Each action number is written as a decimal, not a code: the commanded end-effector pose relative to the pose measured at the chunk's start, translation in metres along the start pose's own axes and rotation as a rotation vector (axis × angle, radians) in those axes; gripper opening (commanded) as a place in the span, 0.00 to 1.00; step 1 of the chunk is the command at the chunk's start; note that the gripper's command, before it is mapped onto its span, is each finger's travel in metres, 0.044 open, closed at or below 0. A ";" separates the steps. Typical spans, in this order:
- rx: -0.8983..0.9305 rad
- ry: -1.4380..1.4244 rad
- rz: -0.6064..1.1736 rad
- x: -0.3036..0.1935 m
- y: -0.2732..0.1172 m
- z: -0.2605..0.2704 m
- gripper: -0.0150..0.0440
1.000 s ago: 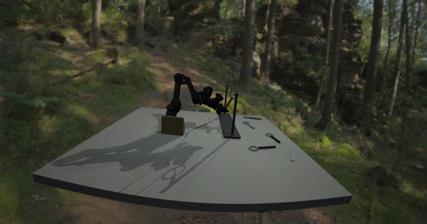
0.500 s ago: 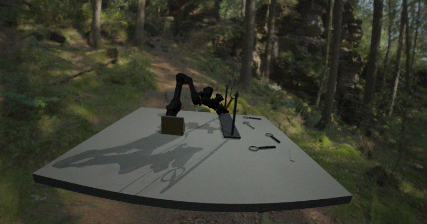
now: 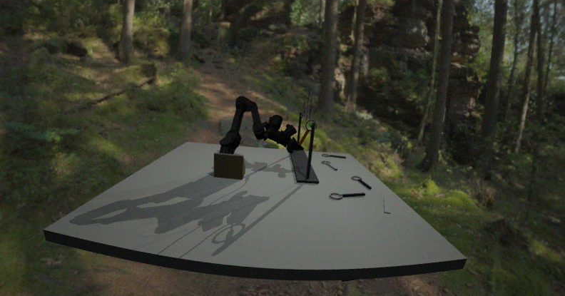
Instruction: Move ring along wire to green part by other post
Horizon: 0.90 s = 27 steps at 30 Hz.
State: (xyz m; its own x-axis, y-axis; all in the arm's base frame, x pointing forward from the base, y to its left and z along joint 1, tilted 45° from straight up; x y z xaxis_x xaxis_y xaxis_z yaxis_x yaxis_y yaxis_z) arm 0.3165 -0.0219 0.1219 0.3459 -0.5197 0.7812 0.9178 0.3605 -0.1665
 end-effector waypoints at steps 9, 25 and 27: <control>0.000 0.000 0.005 -0.004 -0.001 -0.012 0.00; 0.000 0.000 0.005 -0.021 0.006 -0.010 0.00; 0.000 0.000 0.005 -0.021 0.006 -0.010 0.00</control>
State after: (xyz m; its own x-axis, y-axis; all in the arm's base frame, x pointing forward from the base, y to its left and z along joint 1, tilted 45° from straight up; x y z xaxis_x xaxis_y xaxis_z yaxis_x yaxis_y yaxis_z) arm 0.3168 -0.0174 0.1016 0.3485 -0.5135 0.7841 0.9149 0.3681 -0.1655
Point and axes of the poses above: the point midway between the two fingers, 35 mm back from their tips, its own y axis out along the fingers, its own z axis across the jaws, x = y × z, the point moved 5 cm from there along -y, back along the fingers, and after that the axes turned 10 degrees about -y, right-handed, at the moved point
